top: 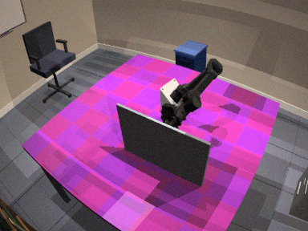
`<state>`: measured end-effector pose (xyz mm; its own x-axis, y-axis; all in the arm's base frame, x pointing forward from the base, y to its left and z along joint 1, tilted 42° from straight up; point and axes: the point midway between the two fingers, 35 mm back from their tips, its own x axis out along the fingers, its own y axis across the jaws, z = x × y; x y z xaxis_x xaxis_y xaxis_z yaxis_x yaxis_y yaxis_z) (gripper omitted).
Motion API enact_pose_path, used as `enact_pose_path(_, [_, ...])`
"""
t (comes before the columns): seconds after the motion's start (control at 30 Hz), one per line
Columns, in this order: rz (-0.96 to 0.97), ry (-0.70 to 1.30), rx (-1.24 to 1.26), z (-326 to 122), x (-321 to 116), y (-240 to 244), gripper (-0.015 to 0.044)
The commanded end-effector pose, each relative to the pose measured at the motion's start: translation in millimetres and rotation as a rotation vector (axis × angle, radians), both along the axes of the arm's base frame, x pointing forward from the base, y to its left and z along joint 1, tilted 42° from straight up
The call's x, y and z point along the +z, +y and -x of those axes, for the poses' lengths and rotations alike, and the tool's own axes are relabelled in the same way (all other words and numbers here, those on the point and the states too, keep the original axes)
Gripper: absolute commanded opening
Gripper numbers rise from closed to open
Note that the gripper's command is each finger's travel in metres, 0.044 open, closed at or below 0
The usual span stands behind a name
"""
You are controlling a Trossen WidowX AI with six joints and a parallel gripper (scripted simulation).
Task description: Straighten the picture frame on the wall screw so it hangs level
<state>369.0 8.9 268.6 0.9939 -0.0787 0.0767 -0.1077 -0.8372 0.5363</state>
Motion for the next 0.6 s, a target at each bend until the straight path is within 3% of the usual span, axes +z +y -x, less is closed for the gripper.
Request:
enact_pose_path(0.0, [-0.005, -0.007, -0.009, 0.1, 1.7, -1.5, 0.0])
enact_pose_path(0.57, [-0.005, -0.007, -0.009, -0.6, -1.1, 3.0, 0.0])
